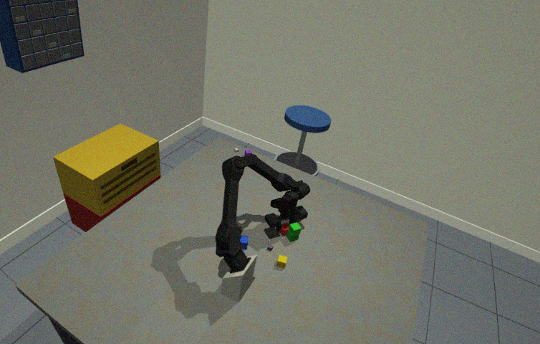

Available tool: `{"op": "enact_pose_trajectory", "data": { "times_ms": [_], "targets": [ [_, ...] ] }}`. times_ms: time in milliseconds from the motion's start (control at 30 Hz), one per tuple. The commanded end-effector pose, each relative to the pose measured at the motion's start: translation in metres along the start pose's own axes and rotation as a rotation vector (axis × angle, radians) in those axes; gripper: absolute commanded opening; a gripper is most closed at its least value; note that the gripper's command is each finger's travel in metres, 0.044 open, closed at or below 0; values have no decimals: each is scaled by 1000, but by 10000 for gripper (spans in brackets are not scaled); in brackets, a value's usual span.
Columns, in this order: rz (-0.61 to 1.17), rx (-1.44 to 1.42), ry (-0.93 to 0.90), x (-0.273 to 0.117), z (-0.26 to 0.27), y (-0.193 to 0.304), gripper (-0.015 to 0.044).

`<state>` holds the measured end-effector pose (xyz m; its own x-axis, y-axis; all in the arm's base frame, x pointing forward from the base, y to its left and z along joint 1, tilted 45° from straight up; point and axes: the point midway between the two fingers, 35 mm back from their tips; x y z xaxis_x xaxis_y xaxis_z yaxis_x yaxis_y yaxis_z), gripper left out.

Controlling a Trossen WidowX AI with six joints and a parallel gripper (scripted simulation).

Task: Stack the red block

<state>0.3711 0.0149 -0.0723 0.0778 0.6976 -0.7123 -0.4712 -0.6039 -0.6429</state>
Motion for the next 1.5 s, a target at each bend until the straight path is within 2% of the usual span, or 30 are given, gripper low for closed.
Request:
{"op": "enact_pose_trajectory", "data": {
  "times_ms": [0,33,267,433,1000,1300,1467],
  "targets": [
    [-4,4,-1,0,0,0,204],
    [-4,4,-1,0,0,0,177],
    [-4,4,-1,0,0,0,131],
    [-3,4,-1,-15,0,0,0],
    [1,4,1,-114,-1,1,0],
    [1,4,1,-119,-2,3,0],
    [4,4,2,-120,-7,43,0]
  ]
}}
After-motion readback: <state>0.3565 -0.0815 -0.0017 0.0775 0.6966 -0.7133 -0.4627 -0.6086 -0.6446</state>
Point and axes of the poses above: the point midway between the two fingers, 35 mm back from their tips, its own x axis out along the fingers, its own z axis across the jaws, y = z × x, and after that the axes turned 10 degrees about -x, right-handed
